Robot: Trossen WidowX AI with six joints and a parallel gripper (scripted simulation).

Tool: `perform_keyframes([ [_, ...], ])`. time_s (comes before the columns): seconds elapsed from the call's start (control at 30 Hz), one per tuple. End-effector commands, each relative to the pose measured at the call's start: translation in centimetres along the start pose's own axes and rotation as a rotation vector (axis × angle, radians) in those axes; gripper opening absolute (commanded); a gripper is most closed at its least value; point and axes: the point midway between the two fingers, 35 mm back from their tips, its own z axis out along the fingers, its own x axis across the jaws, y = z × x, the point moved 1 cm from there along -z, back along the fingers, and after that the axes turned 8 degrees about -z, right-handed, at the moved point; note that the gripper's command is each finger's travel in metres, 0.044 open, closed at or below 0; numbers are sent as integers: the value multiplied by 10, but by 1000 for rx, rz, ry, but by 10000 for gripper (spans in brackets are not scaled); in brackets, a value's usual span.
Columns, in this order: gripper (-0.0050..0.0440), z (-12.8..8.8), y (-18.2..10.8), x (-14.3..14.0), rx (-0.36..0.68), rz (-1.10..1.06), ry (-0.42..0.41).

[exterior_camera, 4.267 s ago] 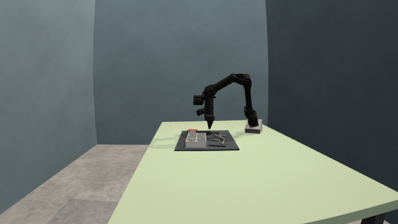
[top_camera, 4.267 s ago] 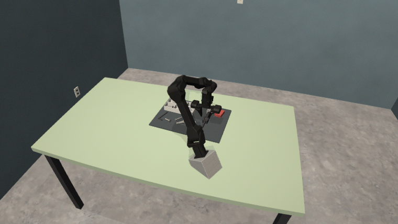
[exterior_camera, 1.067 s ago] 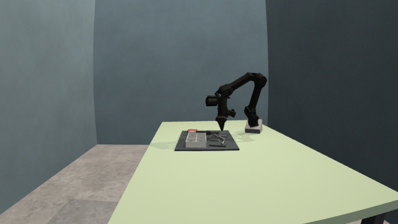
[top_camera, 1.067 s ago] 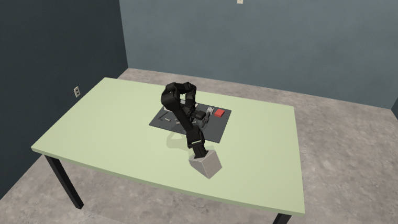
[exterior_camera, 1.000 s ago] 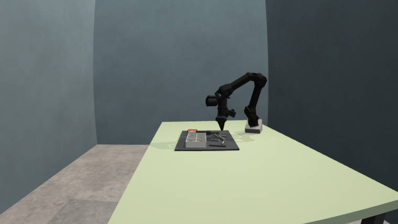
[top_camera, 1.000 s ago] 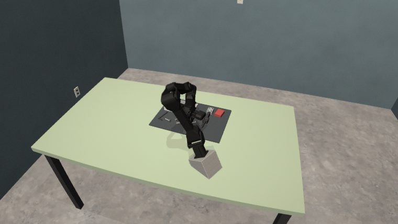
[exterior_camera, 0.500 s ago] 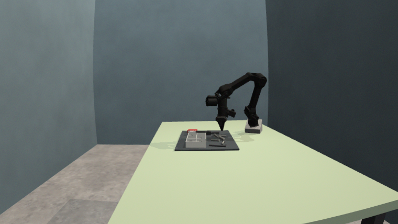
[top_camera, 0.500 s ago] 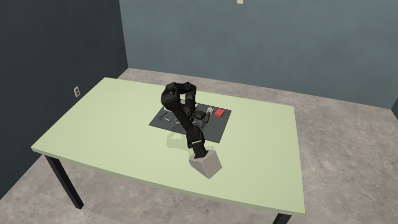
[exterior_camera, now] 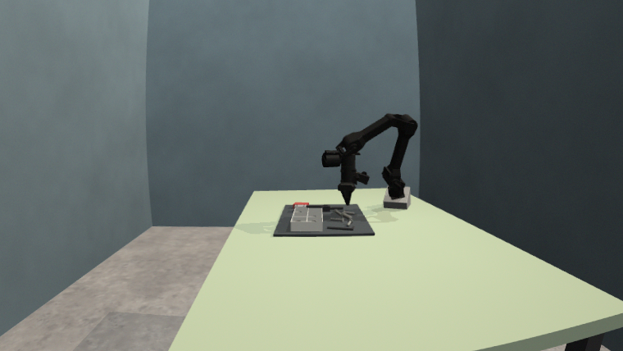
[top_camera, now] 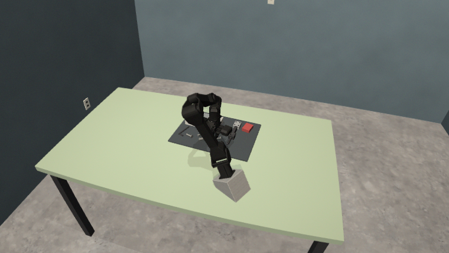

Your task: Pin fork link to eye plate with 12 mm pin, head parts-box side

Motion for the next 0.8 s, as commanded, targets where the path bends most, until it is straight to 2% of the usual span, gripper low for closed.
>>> perform_keyframes([
  [0.0,80,3,0,0,0,-21,0],
  [0.77,80,26,0,2,1,-12,3],
])
